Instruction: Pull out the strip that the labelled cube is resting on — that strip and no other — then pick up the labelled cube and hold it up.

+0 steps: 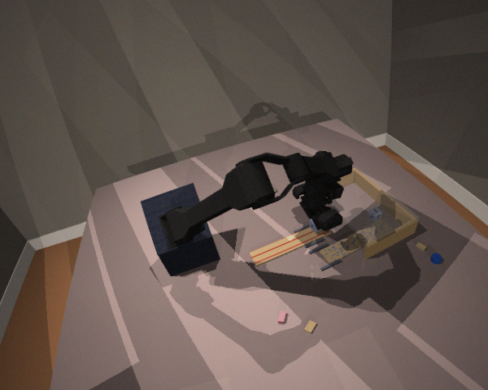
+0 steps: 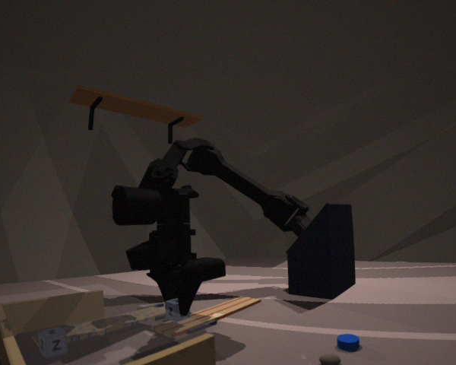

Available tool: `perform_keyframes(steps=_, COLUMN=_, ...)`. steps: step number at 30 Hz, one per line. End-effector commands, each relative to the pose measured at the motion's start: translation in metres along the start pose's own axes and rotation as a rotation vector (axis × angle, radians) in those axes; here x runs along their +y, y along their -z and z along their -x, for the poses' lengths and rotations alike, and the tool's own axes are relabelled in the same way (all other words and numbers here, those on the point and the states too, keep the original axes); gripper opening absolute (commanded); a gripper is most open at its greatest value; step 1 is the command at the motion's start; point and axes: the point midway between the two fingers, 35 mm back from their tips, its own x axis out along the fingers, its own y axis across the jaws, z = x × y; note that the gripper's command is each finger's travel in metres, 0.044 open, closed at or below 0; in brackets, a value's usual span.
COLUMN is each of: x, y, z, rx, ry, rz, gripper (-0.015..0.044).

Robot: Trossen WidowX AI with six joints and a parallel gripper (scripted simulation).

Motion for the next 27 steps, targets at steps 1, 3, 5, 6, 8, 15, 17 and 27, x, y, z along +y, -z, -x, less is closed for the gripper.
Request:
perform_keyframes(steps=1, x=0.003, y=0.012, z=0.013, rx=-0.007, ry=-0.001, rz=-0.004, gripper=0.0)
perform_keyframes(steps=3, x=0.004, y=0.02, z=0.018, rx=-0.007, ry=-0.001, rz=-0.002, gripper=0.0)
perform_keyframes(steps=5, x=0.006, y=0.028, z=0.023, rx=-0.007, ry=-0.001, rz=-0.001, gripper=0.0)
perform_keyframes(steps=6, x=0.007, y=0.033, z=0.025, rx=-0.007, ry=-0.001, rz=0.0, gripper=0.0)
perform_keyframes(steps=8, x=0.008, y=0.038, z=0.028, rx=-0.007, ry=-0.001, rz=0.001, gripper=0.0)
perform_keyframes(steps=15, x=0.011, y=0.055, z=0.029, rx=-0.006, ry=-0.001, rz=0.001, gripper=0.0)
perform_keyframes(steps=17, x=0.013, y=0.063, z=0.029, rx=-0.006, ry=-0.001, rz=0.002, gripper=0.0)
perform_keyframes(steps=27, x=0.018, y=0.087, z=0.032, rx=-0.005, ry=-0.001, rz=0.003, gripper=0.0)
